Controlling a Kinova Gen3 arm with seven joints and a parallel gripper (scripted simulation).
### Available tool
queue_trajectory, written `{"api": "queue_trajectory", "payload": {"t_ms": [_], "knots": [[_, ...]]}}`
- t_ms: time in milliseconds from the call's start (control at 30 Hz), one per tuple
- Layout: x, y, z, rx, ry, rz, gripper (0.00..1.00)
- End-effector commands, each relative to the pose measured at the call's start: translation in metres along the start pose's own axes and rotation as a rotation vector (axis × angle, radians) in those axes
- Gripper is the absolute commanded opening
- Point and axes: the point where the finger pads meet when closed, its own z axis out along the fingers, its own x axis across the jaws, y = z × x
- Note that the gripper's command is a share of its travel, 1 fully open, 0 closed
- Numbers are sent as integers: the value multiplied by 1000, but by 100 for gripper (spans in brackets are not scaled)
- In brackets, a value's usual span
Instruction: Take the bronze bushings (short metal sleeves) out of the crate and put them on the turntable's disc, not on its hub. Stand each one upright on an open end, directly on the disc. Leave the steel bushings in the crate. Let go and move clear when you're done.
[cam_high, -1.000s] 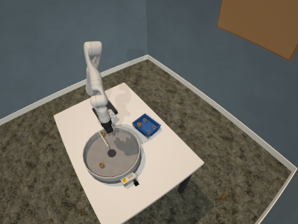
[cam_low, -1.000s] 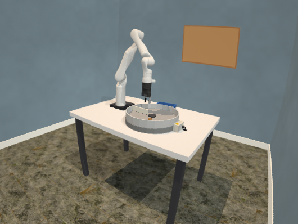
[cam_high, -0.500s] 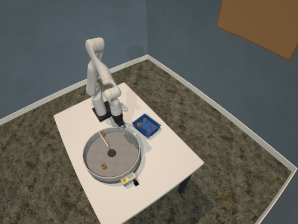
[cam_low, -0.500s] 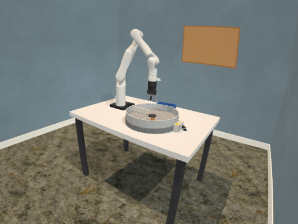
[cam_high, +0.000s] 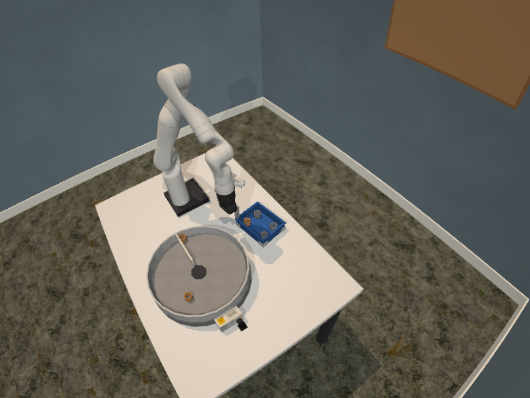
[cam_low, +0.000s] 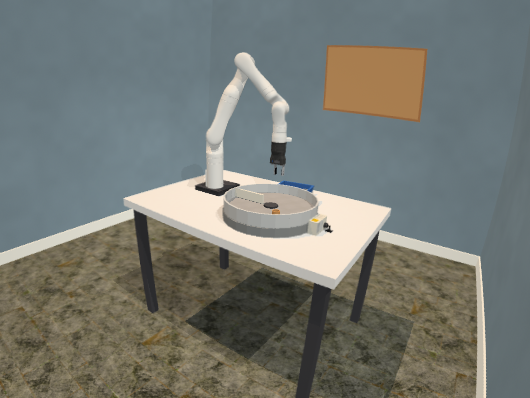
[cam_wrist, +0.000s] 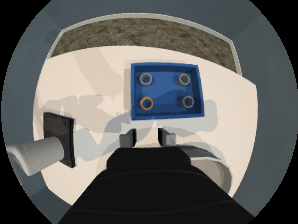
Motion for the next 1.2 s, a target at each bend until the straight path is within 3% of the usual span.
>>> {"api": "queue_trajectory", "payload": {"t_ms": [0, 500, 1167], "knots": [[0, -19, 0, -2, 1, -32, 76], [2, -59, 0, -2, 1, -52, 76], [2, -63, 0, -2, 1, -54, 76]]}}
